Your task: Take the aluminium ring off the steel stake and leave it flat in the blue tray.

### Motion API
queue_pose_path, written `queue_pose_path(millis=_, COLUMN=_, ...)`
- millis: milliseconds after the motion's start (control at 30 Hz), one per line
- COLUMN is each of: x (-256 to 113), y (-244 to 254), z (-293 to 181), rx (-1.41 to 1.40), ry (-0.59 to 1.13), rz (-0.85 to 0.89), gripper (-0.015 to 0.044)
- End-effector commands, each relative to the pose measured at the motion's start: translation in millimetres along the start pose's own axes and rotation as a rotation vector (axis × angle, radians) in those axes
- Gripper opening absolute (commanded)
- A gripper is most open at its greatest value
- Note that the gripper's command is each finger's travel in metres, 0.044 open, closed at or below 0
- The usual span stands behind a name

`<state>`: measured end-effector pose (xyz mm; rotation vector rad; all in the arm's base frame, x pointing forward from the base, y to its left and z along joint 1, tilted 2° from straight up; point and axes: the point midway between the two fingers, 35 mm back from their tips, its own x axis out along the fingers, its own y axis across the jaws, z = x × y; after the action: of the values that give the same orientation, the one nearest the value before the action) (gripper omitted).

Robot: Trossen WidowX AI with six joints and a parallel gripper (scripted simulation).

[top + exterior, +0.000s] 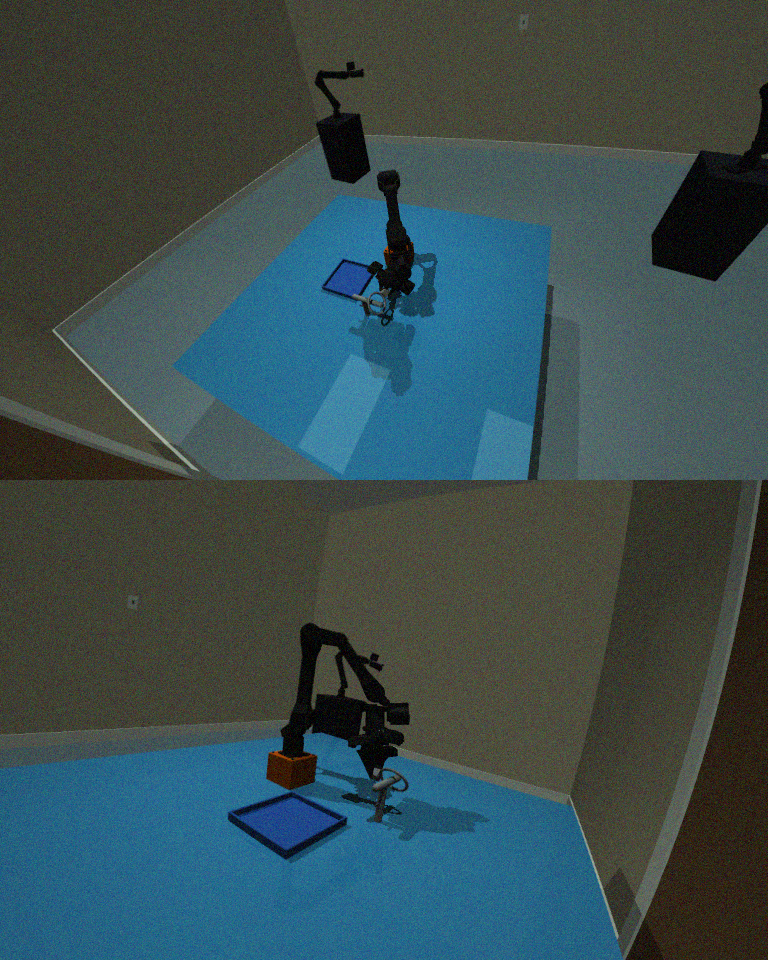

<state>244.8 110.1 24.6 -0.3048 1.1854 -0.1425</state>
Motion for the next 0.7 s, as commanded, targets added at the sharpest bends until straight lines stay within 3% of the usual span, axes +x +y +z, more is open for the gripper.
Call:
queue_pose_path(millis=0, x=-2.0, y=1.0, z=3.7, rx=0.006, ry=-0.010, rz=-0.001, gripper=0.0000)
queue_pose_path(millis=667, x=-4.4, y=8.0, z=3.8, rx=0.007, ry=-0.010, rz=-0.001, gripper=0.0000)
